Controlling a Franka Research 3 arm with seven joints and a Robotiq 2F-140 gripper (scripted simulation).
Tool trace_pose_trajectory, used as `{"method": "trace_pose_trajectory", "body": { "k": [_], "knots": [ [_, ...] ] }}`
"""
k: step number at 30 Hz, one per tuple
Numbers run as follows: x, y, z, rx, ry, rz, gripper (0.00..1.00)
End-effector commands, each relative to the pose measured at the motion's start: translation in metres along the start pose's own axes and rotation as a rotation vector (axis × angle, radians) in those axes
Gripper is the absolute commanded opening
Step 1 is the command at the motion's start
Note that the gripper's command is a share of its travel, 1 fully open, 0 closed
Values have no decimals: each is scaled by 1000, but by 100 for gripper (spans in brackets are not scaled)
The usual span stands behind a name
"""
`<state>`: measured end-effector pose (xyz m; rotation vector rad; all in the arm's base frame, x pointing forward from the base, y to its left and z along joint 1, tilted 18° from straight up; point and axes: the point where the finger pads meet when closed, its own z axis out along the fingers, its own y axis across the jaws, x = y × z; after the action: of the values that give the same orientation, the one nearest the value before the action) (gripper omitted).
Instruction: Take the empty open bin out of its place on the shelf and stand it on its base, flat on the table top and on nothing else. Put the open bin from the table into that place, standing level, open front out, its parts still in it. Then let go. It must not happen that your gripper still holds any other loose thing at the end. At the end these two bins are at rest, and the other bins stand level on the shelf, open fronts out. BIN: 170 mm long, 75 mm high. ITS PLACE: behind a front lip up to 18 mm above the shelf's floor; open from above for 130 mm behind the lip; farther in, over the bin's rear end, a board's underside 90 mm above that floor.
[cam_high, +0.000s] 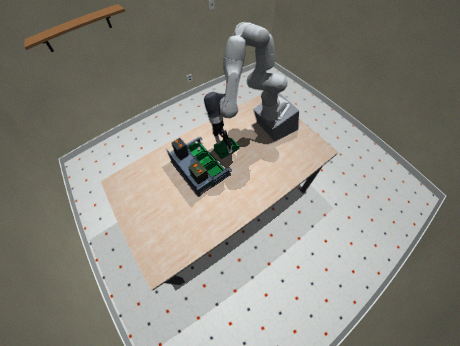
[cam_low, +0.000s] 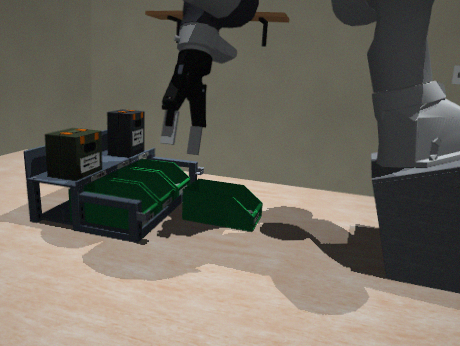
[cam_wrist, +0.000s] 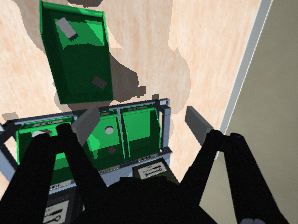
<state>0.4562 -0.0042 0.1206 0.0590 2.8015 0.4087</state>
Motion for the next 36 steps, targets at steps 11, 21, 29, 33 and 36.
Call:
{"method": "trace_pose_trajectory", "body": {
  "k": [11, 21, 29, 33, 36],
  "knots": [
    [4, -10, -2, 27, -4, 9, 100],
    [8, -16, -3, 45, -4, 10, 100],
    [8, -16, -3, 45, -4, 10, 100],
    [12, -23, -5, 62, -4, 10, 100],
    [12, -23, -5, 62, -4, 10, 100]
  ]
}}
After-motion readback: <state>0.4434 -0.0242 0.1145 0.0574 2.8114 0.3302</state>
